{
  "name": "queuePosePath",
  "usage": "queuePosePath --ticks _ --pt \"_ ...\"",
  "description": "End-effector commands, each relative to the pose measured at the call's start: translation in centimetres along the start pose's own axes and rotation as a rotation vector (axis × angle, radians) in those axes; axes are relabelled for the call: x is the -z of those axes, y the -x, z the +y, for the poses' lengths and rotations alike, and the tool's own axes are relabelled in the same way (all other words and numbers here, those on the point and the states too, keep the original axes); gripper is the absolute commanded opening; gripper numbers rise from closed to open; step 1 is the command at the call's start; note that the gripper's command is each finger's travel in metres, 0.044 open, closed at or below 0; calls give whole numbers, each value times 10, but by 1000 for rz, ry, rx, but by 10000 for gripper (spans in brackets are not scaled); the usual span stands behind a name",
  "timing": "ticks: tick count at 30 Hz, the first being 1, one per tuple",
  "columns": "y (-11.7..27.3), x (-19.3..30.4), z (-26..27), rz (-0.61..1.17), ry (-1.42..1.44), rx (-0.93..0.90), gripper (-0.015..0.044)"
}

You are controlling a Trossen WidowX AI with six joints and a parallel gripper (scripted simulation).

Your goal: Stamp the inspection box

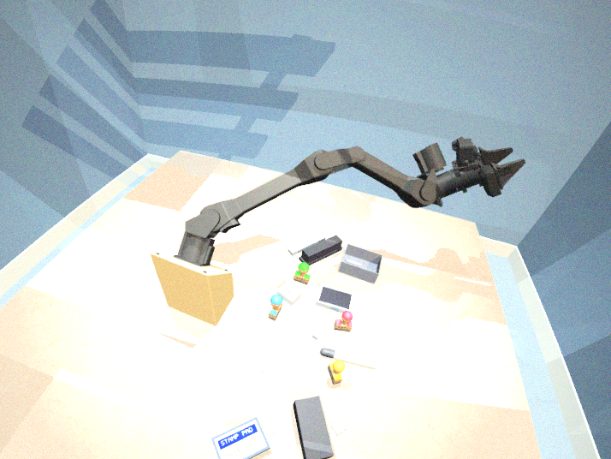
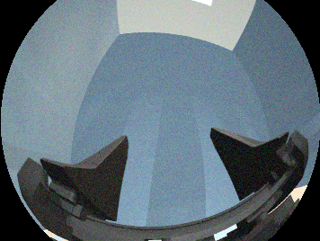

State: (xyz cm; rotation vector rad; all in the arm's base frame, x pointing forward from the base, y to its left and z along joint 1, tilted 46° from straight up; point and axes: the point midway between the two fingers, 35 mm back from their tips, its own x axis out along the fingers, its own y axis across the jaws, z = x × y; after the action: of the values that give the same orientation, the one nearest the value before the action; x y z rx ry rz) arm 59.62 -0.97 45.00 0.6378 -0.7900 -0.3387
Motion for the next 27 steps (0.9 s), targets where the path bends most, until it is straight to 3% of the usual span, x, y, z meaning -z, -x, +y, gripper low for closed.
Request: queuePosePath --ticks 1,7,16,27 --pt "0 1 0 8 7 -2 374" --pt "12 33 -10 288 214 -70 229" --pt "81 78 -58 813 454 -165 229" --pt "235 74 -131 1496 494 -231 229"
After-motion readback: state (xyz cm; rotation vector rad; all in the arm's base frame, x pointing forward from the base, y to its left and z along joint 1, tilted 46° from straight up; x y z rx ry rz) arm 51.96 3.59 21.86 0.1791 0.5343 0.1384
